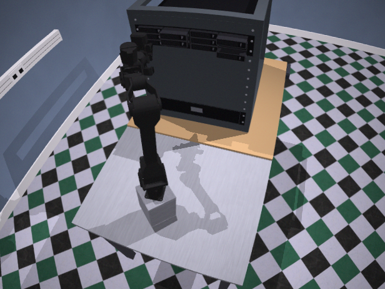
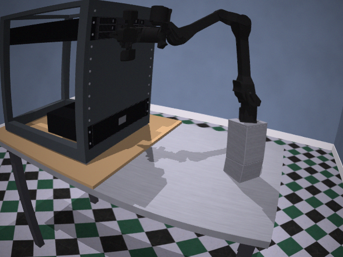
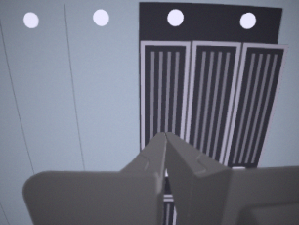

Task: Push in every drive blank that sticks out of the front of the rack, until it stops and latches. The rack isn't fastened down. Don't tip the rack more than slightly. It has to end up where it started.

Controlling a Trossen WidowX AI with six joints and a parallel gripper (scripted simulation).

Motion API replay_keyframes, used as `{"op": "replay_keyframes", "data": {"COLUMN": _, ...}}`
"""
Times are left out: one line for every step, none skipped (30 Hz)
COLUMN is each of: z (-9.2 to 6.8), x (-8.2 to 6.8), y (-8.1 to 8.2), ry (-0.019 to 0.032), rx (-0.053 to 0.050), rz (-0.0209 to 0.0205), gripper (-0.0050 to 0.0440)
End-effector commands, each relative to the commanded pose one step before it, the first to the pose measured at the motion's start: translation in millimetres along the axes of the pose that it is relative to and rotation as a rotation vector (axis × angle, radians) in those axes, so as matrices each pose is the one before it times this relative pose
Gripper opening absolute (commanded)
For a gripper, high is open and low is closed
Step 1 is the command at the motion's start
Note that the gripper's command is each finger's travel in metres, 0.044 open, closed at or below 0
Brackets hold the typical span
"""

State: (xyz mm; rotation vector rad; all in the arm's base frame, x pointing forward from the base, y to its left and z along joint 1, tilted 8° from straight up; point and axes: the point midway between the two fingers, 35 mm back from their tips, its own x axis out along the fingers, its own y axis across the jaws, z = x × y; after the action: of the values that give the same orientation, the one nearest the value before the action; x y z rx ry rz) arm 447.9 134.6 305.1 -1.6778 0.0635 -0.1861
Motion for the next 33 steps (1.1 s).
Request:
{"op": "replay_keyframes", "data": {"z": -1.07, "x": 2.61, "y": -10.14, "ry": 0.00019, "rx": 0.0164, "rz": -0.01820, "gripper": -0.0050}}
{"op": "replay_keyframes", "data": {"z": 0.00, "x": 0.00, "y": 0.00, "ry": 0.00000, "rx": 0.0000, "rz": 0.00000, "gripper": -0.0050}}
{"op": "replay_keyframes", "data": {"z": 0.00, "x": 0.00, "y": 0.00, "ry": 0.00000, "rx": 0.0000, "rz": 0.00000, "gripper": -0.0050}}
{"op": "replay_keyframes", "data": {"z": 0.00, "x": 0.00, "y": 0.00, "ry": 0.00000, "rx": 0.0000, "rz": 0.00000, "gripper": -0.0050}}
{"op": "replay_keyframes", "data": {"z": 0.00, "x": 0.00, "y": 0.00, "ry": 0.00000, "rx": 0.0000, "rz": 0.00000, "gripper": -0.0050}}
{"op": "replay_keyframes", "data": {"z": 0.00, "x": 0.00, "y": 0.00, "ry": 0.00000, "rx": 0.0000, "rz": 0.00000, "gripper": -0.0050}}
{"op": "replay_keyframes", "data": {"z": 0.00, "x": 0.03, "y": 0.00, "ry": 0.00000, "rx": 0.0000, "rz": 0.00000, "gripper": -0.0050}}
{"op": "replay_keyframes", "data": {"z": -0.01, "x": 0.19, "y": 0.00, "ry": 0.00000, "rx": 0.0000, "rz": 0.00000, "gripper": -0.0050}}
{"op": "replay_keyframes", "data": {"z": -0.01, "x": 0.40, "y": 0.01, "ry": 0.00000, "rx": 0.0000, "rz": 0.00000, "gripper": -0.0050}}
{"op": "replay_keyframes", "data": {"z": -0.02, "x": 0.56, "y": 0.01, "ry": 0.00000, "rx": 0.0000, "rz": 0.00000, "gripper": -0.0050}}
{"op": "replay_keyframes", "data": {"z": -0.02, "x": 0.62, "y": 0.01, "ry": 0.00000, "rx": 0.0000, "rz": 0.00000, "gripper": -0.0050}}
{"op": "replay_keyframes", "data": {"z": -0.02, "x": 0.56, "y": 0.01, "ry": 0.00000, "rx": 0.0000, "rz": 0.00000, "gripper": -0.0050}}
{"op": "replay_keyframes", "data": {"z": -0.01, "x": 0.40, "y": 0.01, "ry": 0.00000, "rx": 0.0000, "rz": 0.00000, "gripper": -0.0050}}
{"op": "replay_keyframes", "data": {"z": -0.01, "x": 0.19, "y": 0.01, "ry": 0.00000, "rx": 0.0000, "rz": 0.00000, "gripper": -0.0050}}
{"op": "replay_keyframes", "data": {"z": 0.00, "x": 0.03, "y": 0.00, "ry": 0.00000, "rx": 0.0000, "rz": 0.00000, "gripper": -0.0050}}
{"op": "replay_keyframes", "data": {"z": 0.00, "x": 0.00, "y": 0.00, "ry": 0.00000, "rx": 0.0000, "rz": 0.00000, "gripper": -0.0050}}
{"op": "replay_keyframes", "data": {"z": 0.00, "x": 0.00, "y": 0.00, "ry": 0.00000, "rx": 0.0000, "rz": 0.00000, "gripper": -0.0050}}
{"op": "replay_keyframes", "data": {"z": 0.00, "x": 0.00, "y": 0.00, "ry": 0.00000, "rx": 0.0000, "rz": 0.00000, "gripper": -0.0050}}
{"op": "replay_keyframes", "data": {"z": 0.00, "x": 0.00, "y": 0.00, "ry": 0.00000, "rx": 0.0000, "rz": 0.00000, "gripper": -0.0050}}
{"op": "replay_keyframes", "data": {"z": 0.00, "x": 0.00, "y": 0.00, "ry": 0.00000, "rx": 0.0000, "rz": 0.00000, "gripper": -0.0050}}
{"op": "replay_keyframes", "data": {"z": 0.00, "x": 0.00, "y": 0.00, "ry": 0.00000, "rx": 0.0000, "rz": 0.00000, "gripper": -0.0050}}
{"op": "replay_keyframes", "data": {"z": 0.00, "x": 0.00, "y": 0.00, "ry": 0.00000, "rx": 0.0000, "rz": 0.00000, "gripper": -0.0050}}
{"op": "replay_keyframes", "data": {"z": 0.00, "x": 0.00, "y": 0.00, "ry": 0.00000, "rx": 0.0000, "rz": 0.00000, "gripper": -0.0050}}
{"op": "replay_keyframes", "data": {"z": 0.00, "x": 0.03, "y": 0.00, "ry": 0.00000, "rx": 0.0000, "rz": 0.00000, "gripper": -0.0050}}
{"op": "replay_keyframes", "data": {"z": 0.00, "x": 0.19, "y": -0.01, "ry": 0.00000, "rx": 0.0000, "rz": 0.00000, "gripper": -0.0050}}
{"op": "replay_keyframes", "data": {"z": 0.00, "x": 0.40, "y": -0.01, "ry": 0.00000, "rx": 0.0000, "rz": 0.00000, "gripper": -0.0050}}
{"op": "replay_keyframes", "data": {"z": -0.01, "x": 0.56, "y": -0.02, "ry": 0.00000, "rx": 0.0000, "rz": 0.00000, "gripper": -0.0050}}
{"op": "replay_keyframes", "data": {"z": -0.01, "x": 0.62, "y": -0.02, "ry": 0.00000, "rx": 0.0000, "rz": 0.00000, "gripper": -0.0050}}
{"op": "replay_keyframes", "data": {"z": -0.01, "x": 0.56, "y": -0.01, "ry": 0.00000, "rx": 0.0000, "rz": 0.00000, "gripper": -0.0050}}
{"op": "replay_keyframes", "data": {"z": -0.01, "x": 0.40, "y": -0.01, "ry": 0.00000, "rx": 0.0000, "rz": 0.00000, "gripper": -0.0050}}
{"op": "replay_keyframes", "data": {"z": 0.00, "x": 0.19, "y": 0.00, "ry": 0.00000, "rx": 0.0000, "rz": 0.00000, "gripper": -0.0050}}
{"op": "replay_keyframes", "data": {"z": 0.00, "x": 0.03, "y": 0.00, "ry": 0.00000, "rx": 0.0000, "rz": 0.00000, "gripper": -0.0050}}
{"op": "replay_keyframes", "data": {"z": 0.00, "x": 0.00, "y": 0.00, "ry": 0.00000, "rx": 0.0000, "rz": 0.00000, "gripper": -0.0050}}
